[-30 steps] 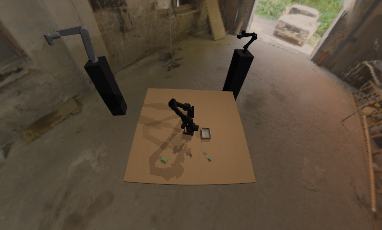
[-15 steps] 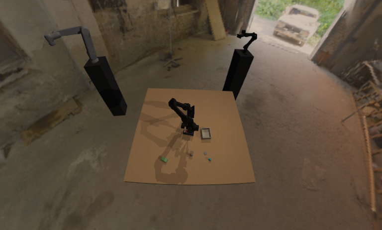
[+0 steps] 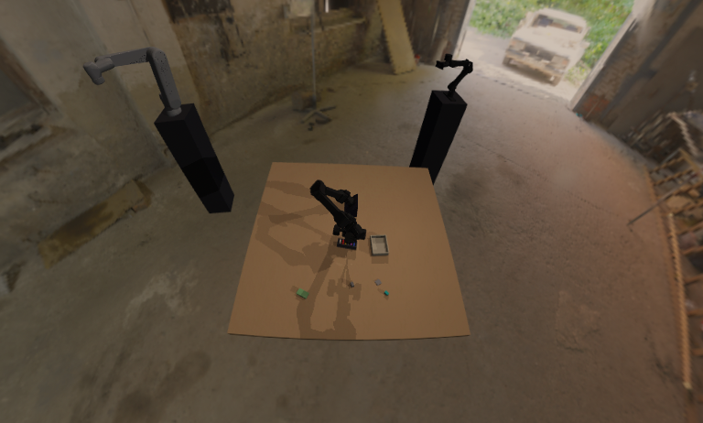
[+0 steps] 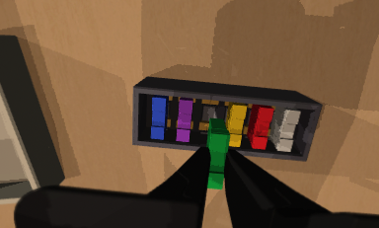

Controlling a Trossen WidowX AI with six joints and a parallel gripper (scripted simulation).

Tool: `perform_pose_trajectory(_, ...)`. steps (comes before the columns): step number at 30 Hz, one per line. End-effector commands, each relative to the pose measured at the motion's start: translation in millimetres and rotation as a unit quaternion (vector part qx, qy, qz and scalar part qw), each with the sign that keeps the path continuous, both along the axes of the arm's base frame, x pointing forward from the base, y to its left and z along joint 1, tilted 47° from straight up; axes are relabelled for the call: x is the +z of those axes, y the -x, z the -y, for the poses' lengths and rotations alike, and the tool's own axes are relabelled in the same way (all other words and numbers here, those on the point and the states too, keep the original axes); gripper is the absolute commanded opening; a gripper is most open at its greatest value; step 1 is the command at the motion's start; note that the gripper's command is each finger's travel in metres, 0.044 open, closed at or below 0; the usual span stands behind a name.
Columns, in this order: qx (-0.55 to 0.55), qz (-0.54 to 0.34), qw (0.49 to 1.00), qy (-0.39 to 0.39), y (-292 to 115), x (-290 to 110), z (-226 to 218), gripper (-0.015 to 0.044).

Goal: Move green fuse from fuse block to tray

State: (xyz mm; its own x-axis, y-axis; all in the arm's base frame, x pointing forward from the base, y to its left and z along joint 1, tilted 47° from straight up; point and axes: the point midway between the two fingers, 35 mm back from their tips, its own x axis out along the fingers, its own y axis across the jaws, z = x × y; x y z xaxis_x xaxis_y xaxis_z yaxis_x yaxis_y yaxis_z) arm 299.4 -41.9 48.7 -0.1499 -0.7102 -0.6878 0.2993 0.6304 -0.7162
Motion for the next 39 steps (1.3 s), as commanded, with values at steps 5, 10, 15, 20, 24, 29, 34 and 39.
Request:
perform_pose_trajectory(5,-0.001,0.006,1.0,-0.002,-4,10,-10,0.0)
perform_pose_trajectory(10,-0.001,0.006,1.0,-0.003,-6,9,-14,0.0)
perform_pose_trajectory(15,0.0,0.007,1.0,-0.006,-16,-7,-32,0.0)
perform_pose_trajectory(20,0.001,0.008,1.0,-0.008,-25,-26,-52,0.0)
perform_pose_trajectory(24,0.001,0.008,1.0,-0.01,-30,-41,-68,0.0)
perform_pose_trajectory(29,0.001,0.008,1.0,-0.011,-34,-62,-88,0.0)
perform_pose_trajectory(34,0.0,0.009,1.0,-0.011,-36,-83,-108,0.0)
perform_pose_trajectory(39,0.0,0.009,1.0,-0.01,-36,-105,-127,0.0)
